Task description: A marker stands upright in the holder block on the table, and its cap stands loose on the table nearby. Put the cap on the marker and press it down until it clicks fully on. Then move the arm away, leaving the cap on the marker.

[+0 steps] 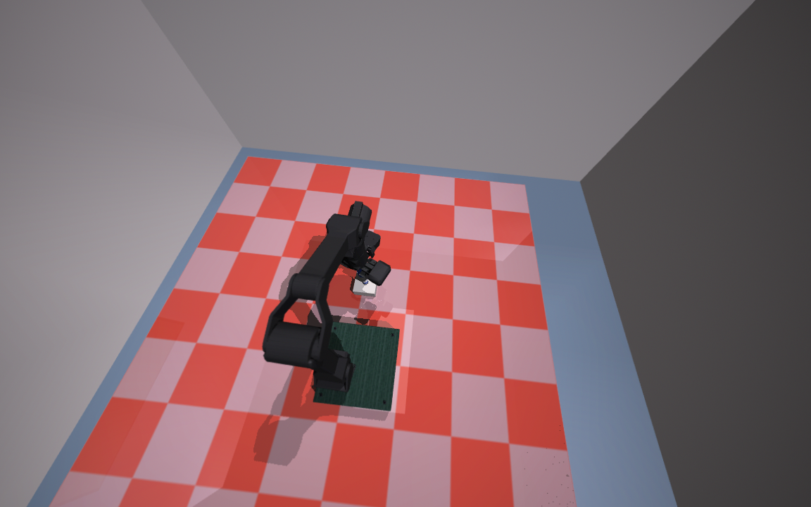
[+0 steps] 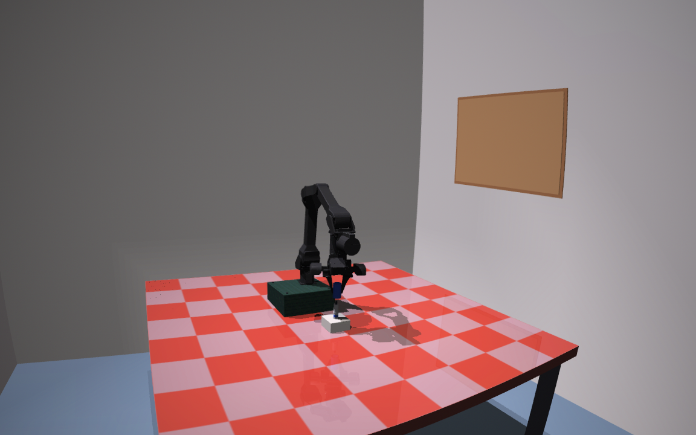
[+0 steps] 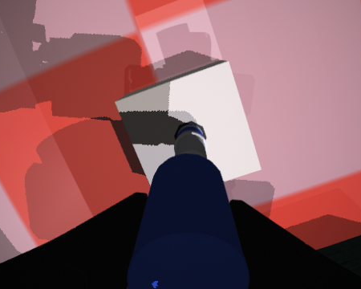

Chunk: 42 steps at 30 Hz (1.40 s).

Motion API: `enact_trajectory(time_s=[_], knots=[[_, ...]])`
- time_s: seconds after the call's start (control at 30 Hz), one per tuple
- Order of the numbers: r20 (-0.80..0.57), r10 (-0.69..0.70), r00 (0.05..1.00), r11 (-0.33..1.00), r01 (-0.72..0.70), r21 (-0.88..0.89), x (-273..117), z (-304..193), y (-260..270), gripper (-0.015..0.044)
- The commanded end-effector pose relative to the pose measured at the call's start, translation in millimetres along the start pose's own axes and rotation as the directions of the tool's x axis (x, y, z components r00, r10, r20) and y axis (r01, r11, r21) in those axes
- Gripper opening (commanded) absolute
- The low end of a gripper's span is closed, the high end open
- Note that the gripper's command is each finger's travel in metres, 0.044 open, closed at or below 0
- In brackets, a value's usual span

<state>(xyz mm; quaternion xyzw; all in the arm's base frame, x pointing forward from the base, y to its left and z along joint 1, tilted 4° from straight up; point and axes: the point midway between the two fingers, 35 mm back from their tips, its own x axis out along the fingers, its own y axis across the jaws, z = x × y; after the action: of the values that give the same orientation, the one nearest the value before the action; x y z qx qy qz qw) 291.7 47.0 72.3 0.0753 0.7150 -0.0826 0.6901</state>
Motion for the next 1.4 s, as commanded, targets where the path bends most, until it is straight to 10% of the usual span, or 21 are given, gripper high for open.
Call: enact_trajectory(time_s=[0.0,1.37], knots=[[-0.005,-0.005,1.000,1.000,0.005,-0.004,6,-1,-1,0.0000],[-0.005,-0.005,1.000,1.000,0.005,-0.004,56,-2,-2,0.0000]])
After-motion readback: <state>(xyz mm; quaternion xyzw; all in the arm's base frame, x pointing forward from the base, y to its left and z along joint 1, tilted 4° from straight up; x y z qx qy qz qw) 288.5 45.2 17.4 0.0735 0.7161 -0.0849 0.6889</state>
